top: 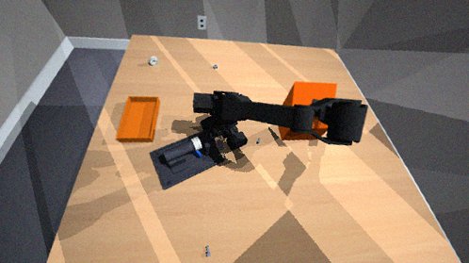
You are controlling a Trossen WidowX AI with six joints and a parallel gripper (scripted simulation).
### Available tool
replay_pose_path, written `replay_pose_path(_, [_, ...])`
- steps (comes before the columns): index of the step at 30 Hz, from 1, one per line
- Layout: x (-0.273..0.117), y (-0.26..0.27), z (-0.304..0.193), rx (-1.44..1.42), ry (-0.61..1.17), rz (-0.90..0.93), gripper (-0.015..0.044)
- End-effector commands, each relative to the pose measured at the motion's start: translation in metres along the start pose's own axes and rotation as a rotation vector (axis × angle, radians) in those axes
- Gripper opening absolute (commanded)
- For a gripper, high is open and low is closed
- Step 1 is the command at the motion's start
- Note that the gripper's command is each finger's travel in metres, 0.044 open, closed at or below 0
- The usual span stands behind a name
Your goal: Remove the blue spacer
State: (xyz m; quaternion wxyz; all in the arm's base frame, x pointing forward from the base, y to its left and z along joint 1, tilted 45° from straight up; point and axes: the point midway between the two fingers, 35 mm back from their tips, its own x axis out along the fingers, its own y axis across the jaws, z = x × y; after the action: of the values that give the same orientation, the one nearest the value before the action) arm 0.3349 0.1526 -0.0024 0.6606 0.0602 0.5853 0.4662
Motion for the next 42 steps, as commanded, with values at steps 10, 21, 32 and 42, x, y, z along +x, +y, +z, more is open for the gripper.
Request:
replay_pose_path(10, [-0.001,0.001,0.008,-0.002,-0.009,0.003,0.0000])
replay_pose_path(21, [-0.001,0.001,0.011,-0.002,-0.009,0.003,0.0000])
replay_pose_path(32, [-0.001,0.001,0.014,-0.002,-0.009,0.003,0.0000])
replay_pose_path(42, [-0.001,0.001,0.018,-0.002,-0.009,0.003,0.0000])
